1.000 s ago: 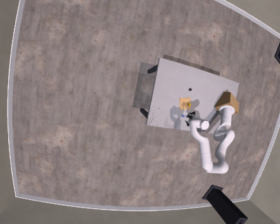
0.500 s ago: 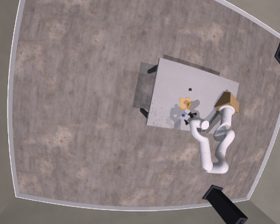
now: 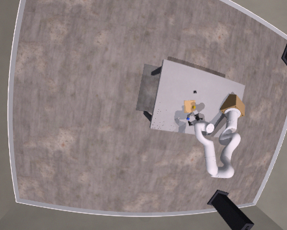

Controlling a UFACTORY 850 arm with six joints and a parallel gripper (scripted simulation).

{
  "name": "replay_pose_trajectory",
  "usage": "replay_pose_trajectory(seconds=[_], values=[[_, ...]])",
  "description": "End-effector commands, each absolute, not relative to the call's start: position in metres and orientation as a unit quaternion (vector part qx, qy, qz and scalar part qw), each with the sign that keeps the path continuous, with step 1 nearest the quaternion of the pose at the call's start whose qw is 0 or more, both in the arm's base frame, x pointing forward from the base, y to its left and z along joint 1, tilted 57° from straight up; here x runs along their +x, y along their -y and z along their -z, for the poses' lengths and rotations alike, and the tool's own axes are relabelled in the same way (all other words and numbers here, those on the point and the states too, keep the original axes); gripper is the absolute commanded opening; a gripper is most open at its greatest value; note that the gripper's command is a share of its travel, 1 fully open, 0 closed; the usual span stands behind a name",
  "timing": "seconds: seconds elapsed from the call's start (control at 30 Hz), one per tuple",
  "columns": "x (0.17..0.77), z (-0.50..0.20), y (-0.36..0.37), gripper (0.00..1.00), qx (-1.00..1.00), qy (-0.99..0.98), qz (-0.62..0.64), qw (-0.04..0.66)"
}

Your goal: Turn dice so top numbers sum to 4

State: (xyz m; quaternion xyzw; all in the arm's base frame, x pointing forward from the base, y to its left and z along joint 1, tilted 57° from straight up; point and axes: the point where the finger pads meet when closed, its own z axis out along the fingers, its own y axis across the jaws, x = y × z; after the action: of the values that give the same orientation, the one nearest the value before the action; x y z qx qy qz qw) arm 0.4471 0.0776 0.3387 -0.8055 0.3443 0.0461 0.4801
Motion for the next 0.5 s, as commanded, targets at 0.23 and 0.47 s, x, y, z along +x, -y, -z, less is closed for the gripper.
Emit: replay_pose_trajectory(seconds=[0.23, 0.47], values=[[0.4474, -0.3369, -0.0806, 1.00, -0.743, -0.467, -0.121, 0.463], [0.4473, -0.3351, -0.0830, 1.00, -0.686, -0.548, -0.173, 0.447]])
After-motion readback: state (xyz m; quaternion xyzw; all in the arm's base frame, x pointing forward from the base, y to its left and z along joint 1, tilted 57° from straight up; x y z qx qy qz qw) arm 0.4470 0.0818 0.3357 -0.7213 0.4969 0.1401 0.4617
